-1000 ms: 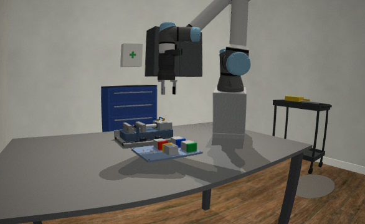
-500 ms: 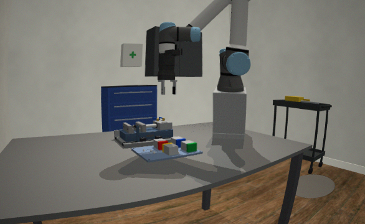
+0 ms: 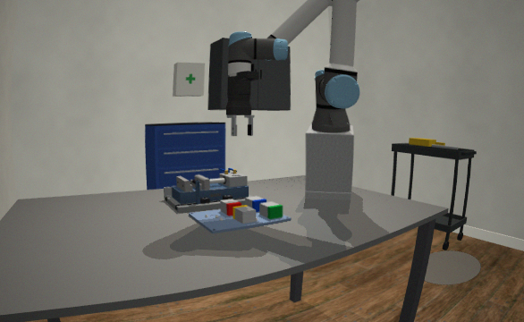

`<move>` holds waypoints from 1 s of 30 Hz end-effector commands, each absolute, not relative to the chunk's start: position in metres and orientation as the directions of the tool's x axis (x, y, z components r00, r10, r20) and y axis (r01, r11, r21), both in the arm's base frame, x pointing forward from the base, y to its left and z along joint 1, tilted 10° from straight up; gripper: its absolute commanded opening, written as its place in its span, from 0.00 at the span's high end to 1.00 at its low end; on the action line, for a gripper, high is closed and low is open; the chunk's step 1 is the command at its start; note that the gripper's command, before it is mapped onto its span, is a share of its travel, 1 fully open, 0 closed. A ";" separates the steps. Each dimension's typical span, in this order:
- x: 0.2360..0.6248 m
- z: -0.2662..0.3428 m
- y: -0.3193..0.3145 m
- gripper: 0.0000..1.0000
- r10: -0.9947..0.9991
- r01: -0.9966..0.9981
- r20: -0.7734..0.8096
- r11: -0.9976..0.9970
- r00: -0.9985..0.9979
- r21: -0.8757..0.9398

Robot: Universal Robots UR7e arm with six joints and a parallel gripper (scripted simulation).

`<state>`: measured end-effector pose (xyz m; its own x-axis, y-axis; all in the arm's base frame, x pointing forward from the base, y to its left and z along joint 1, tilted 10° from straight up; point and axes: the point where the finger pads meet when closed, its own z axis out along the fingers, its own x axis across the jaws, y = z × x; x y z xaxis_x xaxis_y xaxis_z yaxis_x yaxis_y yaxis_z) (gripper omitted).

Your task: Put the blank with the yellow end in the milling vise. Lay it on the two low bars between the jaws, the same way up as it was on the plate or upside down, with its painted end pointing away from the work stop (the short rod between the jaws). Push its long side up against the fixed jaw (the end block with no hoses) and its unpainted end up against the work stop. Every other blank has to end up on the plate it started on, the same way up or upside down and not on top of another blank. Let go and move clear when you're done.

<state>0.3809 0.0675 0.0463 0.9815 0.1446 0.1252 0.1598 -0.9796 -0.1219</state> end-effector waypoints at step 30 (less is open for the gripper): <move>0.373 0.099 0.112 0.00 0.145 0.160 0.127 -0.980 0.981 -0.121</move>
<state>0.3739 0.1062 0.0915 0.9816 0.1445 0.1249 0.1597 -0.9796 -0.1218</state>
